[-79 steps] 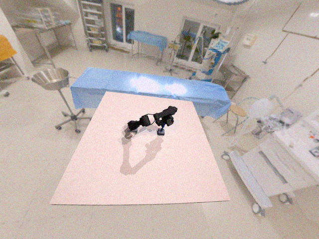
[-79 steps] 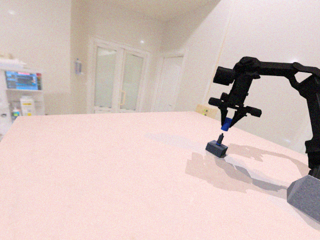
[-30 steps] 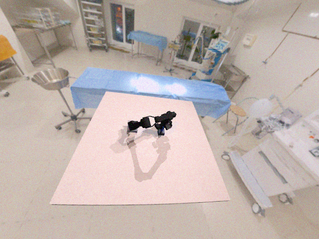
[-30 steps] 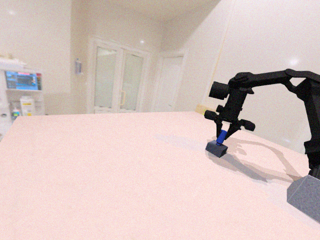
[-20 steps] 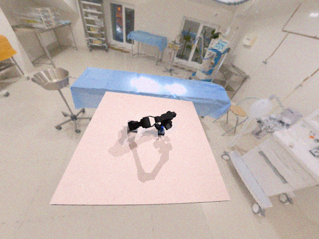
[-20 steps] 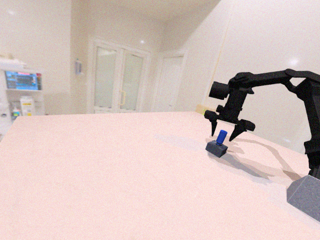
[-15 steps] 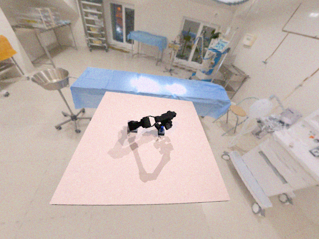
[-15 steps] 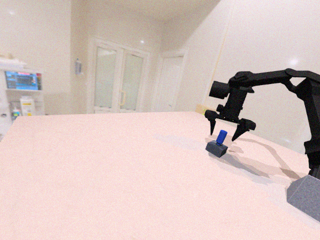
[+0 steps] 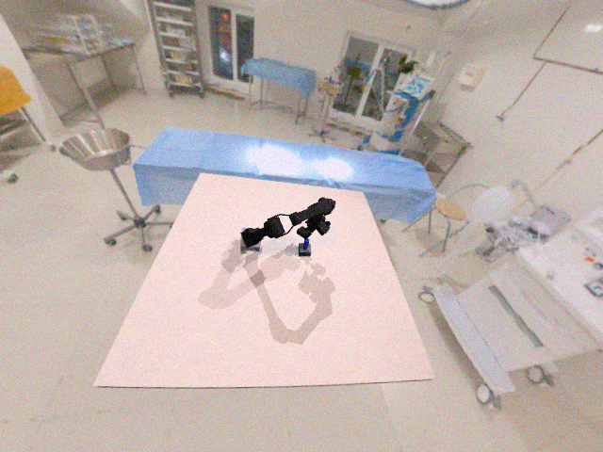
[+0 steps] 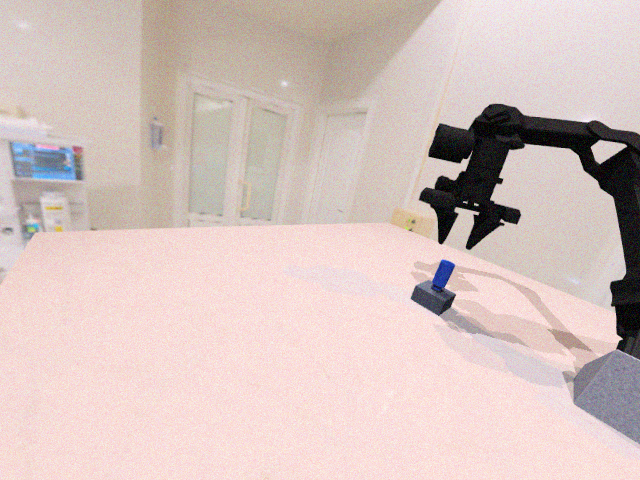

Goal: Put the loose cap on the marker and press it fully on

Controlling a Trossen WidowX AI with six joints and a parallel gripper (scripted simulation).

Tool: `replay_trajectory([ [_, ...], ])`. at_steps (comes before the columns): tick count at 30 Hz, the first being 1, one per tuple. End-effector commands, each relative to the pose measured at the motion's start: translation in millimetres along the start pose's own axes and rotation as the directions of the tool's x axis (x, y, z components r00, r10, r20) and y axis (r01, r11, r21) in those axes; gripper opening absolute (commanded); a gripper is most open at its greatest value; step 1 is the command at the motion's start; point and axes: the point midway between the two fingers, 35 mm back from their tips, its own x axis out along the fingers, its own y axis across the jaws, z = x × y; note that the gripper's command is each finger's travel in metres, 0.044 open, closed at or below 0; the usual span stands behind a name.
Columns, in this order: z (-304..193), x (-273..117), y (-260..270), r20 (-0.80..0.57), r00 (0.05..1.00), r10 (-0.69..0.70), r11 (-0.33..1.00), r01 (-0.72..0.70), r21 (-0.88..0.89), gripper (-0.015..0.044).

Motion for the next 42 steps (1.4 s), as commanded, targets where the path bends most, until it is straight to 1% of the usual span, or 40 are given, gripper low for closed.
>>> replay_trajectory([
  [1,-1.2,3.0,0.0,-0.002,1.000,0.001,0.938,-0.002,-0.346,0.0204],
  [3,-1.6,4.7,-0.1,-0.002,1.000,0.001,0.859,-0.002,-0.511,0.0151],
  [5,-1.8,5.8,-0.2,-0.001,1.000,0.001,0.795,-0.001,-0.607,0.0099],
  [9,-1.8,5.9,-0.2,-0.001,1.000,0.001,0.786,-0.001,-0.618,0.0000],
  [21,-1.8,8.2,-0.1,-0.001,1.000,0.001,0.786,-0.001,-0.618,0.0000],
  [42,-1.6,37.7,-0.2,0.000,1.000,0.000,0.786,0.000,-0.618,0.0000],
])
